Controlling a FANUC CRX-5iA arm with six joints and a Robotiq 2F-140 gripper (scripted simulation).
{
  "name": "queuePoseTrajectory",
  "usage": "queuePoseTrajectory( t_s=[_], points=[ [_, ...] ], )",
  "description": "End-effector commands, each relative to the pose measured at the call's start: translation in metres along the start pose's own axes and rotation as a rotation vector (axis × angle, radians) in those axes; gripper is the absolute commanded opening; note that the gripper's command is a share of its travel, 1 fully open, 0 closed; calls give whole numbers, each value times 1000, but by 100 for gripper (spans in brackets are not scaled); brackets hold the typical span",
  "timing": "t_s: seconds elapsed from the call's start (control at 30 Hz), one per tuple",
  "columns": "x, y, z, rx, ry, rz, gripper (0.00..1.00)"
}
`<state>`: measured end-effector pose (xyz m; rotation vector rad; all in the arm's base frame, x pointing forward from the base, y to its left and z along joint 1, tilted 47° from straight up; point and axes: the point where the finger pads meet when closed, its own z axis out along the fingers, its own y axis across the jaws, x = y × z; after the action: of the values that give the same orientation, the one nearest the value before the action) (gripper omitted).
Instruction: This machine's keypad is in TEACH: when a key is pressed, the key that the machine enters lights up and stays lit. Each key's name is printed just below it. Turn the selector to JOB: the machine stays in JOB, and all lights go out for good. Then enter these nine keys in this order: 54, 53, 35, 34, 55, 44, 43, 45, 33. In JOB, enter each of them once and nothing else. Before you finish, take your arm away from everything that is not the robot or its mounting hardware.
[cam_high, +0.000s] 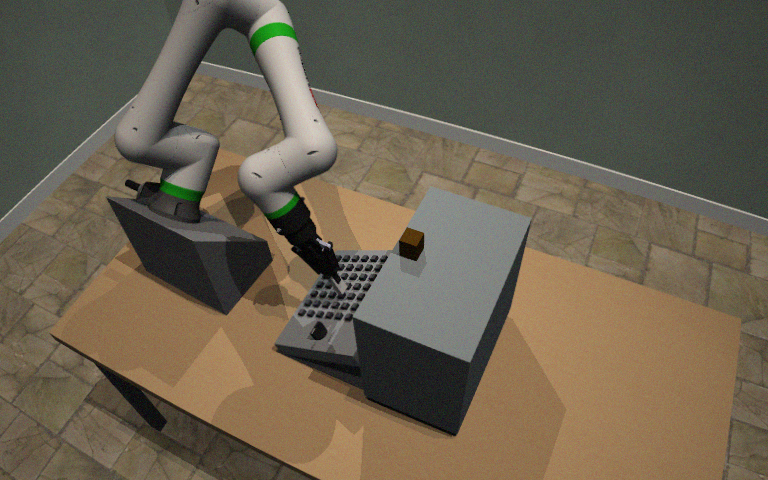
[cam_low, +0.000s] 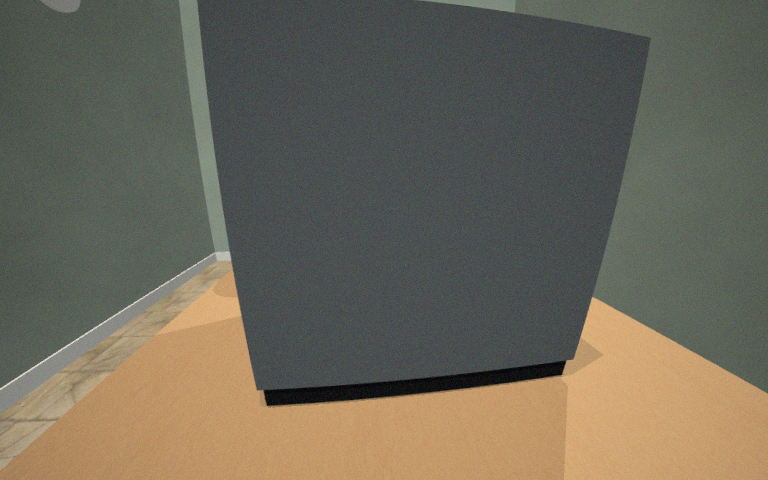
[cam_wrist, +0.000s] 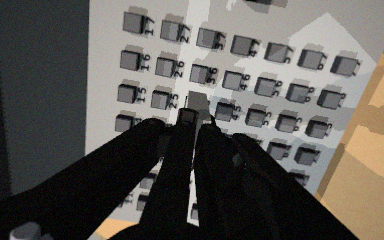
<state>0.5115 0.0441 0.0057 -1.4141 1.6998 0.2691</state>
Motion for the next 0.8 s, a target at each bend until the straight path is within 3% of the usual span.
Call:
queuePoseTrajectory(
  t_s=[0.0, 0.77],
  points=[
    [-9, 0, 0, 1, 0, 1, 0],
    [-11, 0, 20, 1, 0, 1, 0]
  ],
)
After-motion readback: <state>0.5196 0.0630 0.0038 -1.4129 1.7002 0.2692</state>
